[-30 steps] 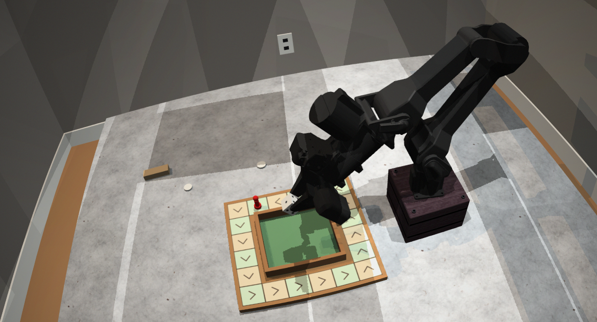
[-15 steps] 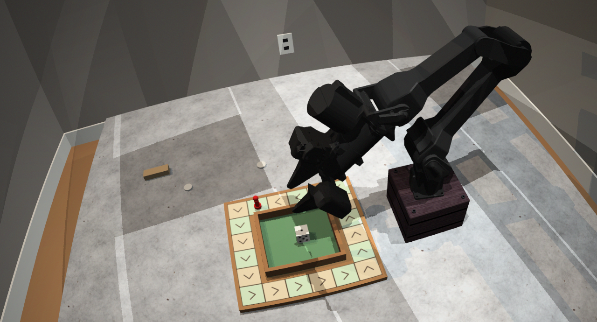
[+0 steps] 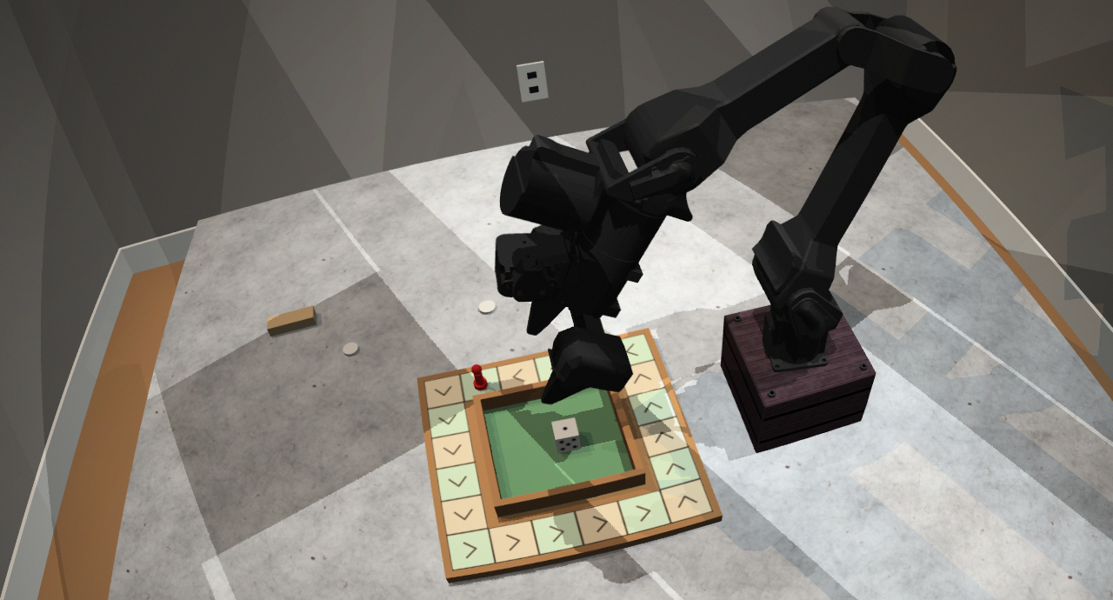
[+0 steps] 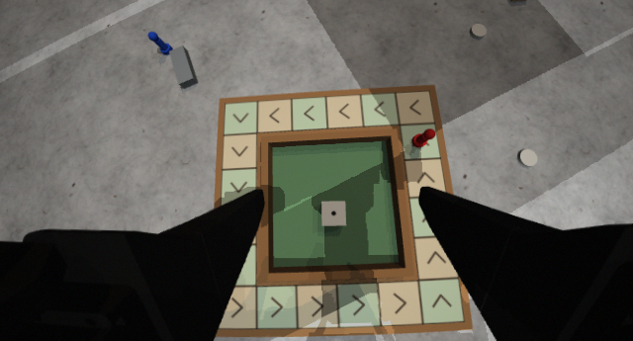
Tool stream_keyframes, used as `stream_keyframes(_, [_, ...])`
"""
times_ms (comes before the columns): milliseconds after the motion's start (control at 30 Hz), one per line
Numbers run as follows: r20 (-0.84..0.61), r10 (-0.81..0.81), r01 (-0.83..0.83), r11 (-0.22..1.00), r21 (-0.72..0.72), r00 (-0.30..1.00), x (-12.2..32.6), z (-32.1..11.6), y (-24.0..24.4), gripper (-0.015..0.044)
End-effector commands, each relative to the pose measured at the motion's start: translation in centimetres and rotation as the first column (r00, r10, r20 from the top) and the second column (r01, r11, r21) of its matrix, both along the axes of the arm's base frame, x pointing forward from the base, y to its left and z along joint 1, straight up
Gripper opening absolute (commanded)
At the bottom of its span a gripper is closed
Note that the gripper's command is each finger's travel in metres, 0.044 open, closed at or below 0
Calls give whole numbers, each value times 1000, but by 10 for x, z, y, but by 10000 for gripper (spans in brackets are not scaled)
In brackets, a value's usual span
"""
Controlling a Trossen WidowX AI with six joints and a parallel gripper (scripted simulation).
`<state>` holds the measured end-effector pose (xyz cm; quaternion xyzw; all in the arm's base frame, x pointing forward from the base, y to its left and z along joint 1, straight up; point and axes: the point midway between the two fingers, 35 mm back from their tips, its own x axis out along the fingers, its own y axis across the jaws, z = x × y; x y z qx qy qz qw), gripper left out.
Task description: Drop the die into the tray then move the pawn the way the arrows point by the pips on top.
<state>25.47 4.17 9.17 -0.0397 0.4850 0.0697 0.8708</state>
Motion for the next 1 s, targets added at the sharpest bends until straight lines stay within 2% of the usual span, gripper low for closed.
stream_keyframes(0, [-204,2,-8,999,-32,979,6,-11,2,440])
stream_keyframes(233, [-466,-14,-23,997,-75,885,13,-27,3,440])
stream_keyframes(333, [-472,-15,-24,997,-76,881,13,-27,3,440])
stream_keyframes(400, [-418,-13,-17,997,-69,909,11,-24,2,440])
stream_keyframes(500, [-428,-37,7,997,-72,903,26,-25,-7,361])
stream_keyframes(700, [-474,-134,109,991,-81,870,85,-42,-63,204])
stream_keyframes(800, [-491,-168,146,986,-82,855,103,-53,-89,200])
stream_keyframes(967, [-492,-170,149,985,-82,854,104,-54,-91,200])
